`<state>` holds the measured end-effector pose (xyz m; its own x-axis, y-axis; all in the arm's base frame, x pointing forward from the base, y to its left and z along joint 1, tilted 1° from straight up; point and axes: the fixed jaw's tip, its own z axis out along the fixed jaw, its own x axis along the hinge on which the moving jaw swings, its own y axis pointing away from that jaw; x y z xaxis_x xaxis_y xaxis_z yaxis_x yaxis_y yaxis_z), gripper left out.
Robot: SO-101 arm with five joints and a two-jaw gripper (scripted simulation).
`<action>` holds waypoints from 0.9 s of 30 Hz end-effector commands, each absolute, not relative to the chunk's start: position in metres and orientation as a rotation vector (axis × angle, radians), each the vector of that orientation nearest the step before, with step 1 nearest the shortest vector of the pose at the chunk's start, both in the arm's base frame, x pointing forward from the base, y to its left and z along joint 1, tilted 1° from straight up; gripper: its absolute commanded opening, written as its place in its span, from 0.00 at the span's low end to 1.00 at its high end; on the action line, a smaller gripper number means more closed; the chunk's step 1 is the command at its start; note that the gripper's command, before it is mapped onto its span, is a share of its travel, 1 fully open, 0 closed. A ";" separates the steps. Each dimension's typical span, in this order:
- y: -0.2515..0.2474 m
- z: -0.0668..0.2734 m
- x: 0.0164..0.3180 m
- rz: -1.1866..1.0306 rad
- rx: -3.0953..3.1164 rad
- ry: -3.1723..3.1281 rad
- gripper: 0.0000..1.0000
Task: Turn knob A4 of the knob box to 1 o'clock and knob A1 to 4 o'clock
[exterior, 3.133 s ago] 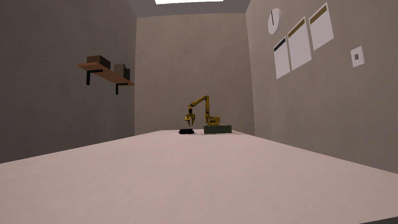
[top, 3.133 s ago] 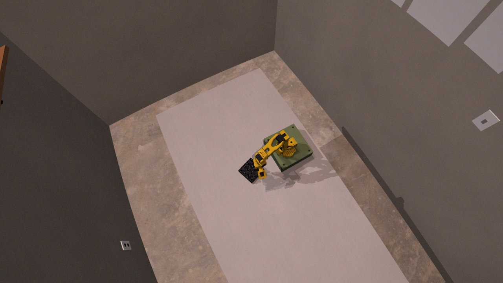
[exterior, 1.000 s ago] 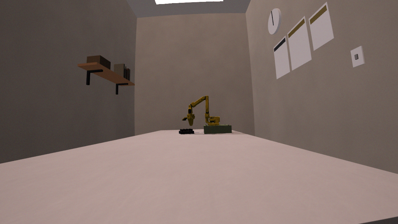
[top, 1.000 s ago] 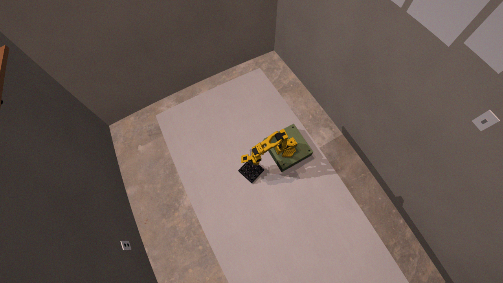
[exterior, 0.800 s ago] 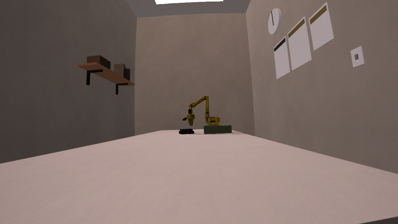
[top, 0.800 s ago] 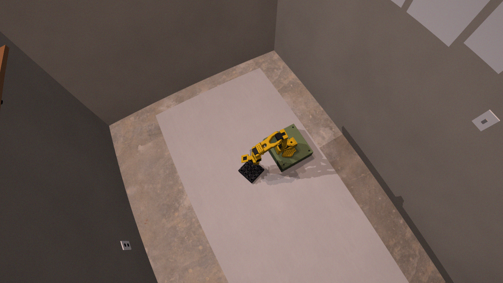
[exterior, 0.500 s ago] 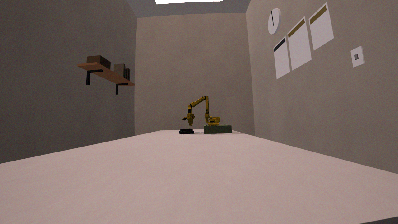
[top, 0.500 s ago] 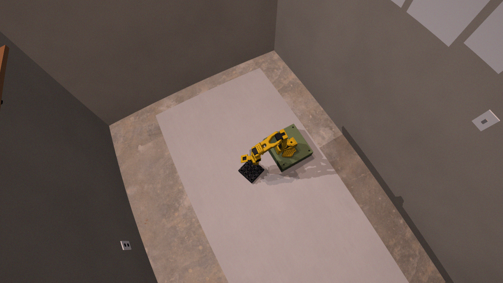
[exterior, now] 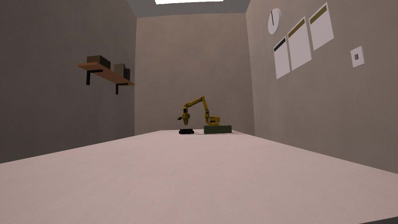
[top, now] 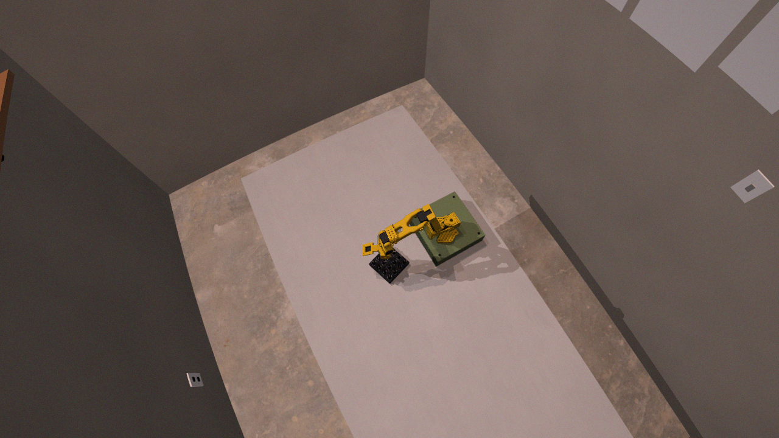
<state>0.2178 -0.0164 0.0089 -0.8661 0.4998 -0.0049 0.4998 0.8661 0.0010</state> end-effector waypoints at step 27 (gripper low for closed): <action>-0.023 0.002 0.267 -0.003 0.840 3.041 0.10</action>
